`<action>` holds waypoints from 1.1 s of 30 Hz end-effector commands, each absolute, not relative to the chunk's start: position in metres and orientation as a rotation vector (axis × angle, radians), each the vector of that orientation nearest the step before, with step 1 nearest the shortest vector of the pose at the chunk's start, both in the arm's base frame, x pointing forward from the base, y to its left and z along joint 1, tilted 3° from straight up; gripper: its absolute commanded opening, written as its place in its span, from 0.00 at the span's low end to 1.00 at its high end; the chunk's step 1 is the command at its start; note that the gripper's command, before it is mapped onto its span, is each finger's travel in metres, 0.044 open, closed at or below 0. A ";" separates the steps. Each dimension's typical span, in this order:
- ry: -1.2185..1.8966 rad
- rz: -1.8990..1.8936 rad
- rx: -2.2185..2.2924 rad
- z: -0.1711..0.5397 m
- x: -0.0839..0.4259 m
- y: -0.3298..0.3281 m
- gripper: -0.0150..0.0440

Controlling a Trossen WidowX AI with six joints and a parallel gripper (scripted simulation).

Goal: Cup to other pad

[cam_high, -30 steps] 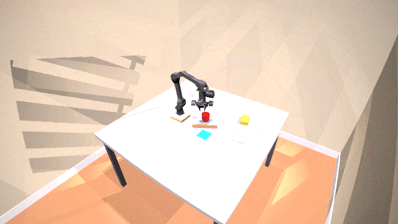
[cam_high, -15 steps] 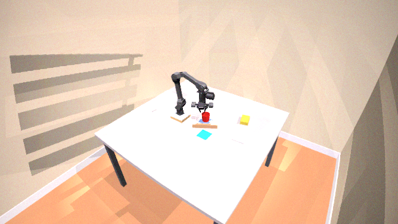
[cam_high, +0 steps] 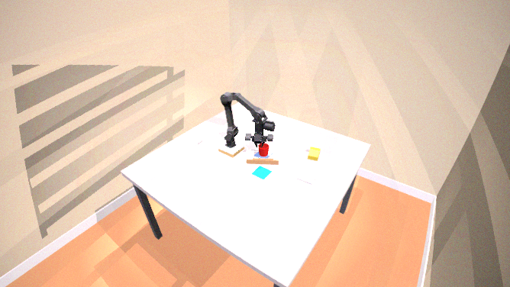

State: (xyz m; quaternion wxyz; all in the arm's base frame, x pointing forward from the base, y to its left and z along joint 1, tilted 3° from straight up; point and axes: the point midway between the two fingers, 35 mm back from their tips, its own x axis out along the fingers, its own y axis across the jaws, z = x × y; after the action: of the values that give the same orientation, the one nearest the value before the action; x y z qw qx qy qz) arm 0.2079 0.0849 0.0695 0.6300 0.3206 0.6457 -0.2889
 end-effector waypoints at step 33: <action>1.482 -0.664 0.733 0.053 0.206 0.085 0.25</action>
State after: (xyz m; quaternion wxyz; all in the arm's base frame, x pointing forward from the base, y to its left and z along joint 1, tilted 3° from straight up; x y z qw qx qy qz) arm 0.2057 0.0852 0.0496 0.6290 0.3199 0.6465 -0.2899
